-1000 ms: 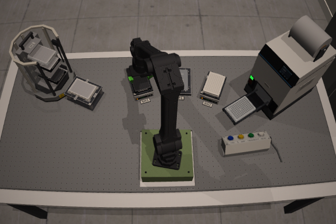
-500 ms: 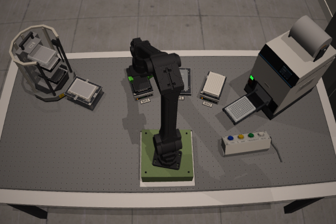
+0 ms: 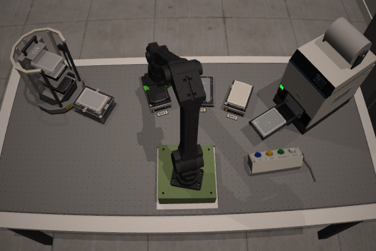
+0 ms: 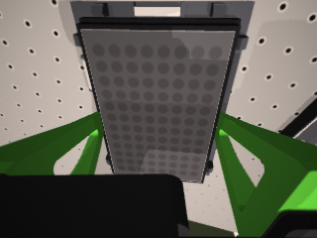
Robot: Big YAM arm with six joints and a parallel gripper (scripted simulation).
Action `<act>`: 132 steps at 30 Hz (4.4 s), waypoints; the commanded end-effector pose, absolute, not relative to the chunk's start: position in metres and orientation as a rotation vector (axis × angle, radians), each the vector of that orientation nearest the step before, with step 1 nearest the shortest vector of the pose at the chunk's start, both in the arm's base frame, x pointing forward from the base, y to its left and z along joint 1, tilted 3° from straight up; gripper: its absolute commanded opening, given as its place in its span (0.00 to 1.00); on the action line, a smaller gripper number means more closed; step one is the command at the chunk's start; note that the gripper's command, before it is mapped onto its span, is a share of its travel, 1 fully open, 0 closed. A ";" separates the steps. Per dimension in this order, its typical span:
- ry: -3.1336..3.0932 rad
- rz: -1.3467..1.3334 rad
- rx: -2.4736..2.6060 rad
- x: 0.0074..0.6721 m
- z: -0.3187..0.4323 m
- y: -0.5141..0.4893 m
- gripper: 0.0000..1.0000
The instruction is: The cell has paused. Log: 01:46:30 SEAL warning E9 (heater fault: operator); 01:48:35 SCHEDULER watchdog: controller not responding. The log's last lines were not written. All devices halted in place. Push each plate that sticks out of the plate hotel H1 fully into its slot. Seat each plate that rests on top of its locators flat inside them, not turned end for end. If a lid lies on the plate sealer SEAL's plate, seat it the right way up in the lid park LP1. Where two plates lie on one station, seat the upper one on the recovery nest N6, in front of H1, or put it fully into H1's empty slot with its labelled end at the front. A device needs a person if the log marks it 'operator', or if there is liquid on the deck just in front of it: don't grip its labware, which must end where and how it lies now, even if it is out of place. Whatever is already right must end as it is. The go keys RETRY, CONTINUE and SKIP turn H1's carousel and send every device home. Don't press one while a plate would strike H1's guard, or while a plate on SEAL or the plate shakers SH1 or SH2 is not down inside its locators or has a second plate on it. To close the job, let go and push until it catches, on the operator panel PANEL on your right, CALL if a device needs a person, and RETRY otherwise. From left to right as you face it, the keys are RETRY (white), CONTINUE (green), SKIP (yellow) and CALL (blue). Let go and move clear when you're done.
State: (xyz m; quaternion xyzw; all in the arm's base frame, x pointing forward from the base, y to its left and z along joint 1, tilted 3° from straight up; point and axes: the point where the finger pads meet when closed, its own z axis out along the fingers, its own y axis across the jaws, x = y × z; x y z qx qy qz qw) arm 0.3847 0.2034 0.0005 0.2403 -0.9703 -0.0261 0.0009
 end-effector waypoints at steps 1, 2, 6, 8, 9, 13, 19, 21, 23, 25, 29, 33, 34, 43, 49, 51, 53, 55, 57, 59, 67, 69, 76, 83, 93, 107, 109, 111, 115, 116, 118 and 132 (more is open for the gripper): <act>-3.028 -0.077 0.758 0.383 -0.010 0.198 0.82; -3.028 -0.077 0.758 0.383 -0.010 0.198 0.82; -3.028 -0.077 0.758 0.383 -0.010 0.198 0.82; -3.028 -0.077 0.758 0.383 -0.010 0.198 0.82; -3.027 -0.077 0.758 0.383 -0.010 0.198 0.82; -3.027 -0.077 0.758 0.383 -0.010 0.198 0.82; -3.026 -0.076 0.758 0.382 -0.010 0.198 1.00; -3.026 -0.076 0.758 0.382 -0.010 0.198 1.00; -3.026 -0.076 0.758 0.382 -0.010 0.198 1.00; -3.026 -0.076 0.758 0.382 -0.010 0.198 1.00; -3.026 -0.076 0.758 0.382 -0.010 0.198 1.00; -3.026 -0.076 0.758 0.382 -0.010 0.198 1.00; -3.026 -0.076 0.758 0.382 -0.010 0.198 1.00; -3.026 -0.076 0.758 0.382 -0.010 0.198 1.00; -3.026 -0.076 0.758 0.382 -0.010 0.198 1.00; -3.026 -0.076 0.758 0.382 -0.010 0.198 1.00; -3.026 -0.076 0.758 0.382 -0.010 0.198 1.00; -3.026 -0.076 0.758 0.382 -0.010 0.198 1.00; -3.026 -0.076 0.758 0.382 -0.010 0.198 1.00; -3.026 -0.076 0.758 0.382 -0.010 0.198 1.00; -3.026 -0.076 0.758 0.382 -0.010 0.198 1.00; -3.015 -0.072 0.757 0.379 -0.005 0.197 1.00; -3.090 -0.102 0.784 0.402 0.037 0.212 1.00; -3.075 -0.097 0.781 0.398 0.050 0.216 1.00; -3.081 -0.098 0.765 0.399 0.066 0.215 1.00; -3.080 -0.098 0.764 0.399 0.065 0.215 1.00; -3.080 -0.098 0.764 0.399 0.065 0.215 1.00; -3.080 -0.098 0.764 0.399 0.065 0.215 1.00; -3.080 -0.098 0.764 0.399 0.065 0.215 1.00; -3.080 -0.098 0.764 0.399 0.065 0.215 1.00; -3.080 -0.098 0.764 0.399 0.065 0.215 1.00; -3.080 -0.098 0.764 0.399 0.065 0.215 1.00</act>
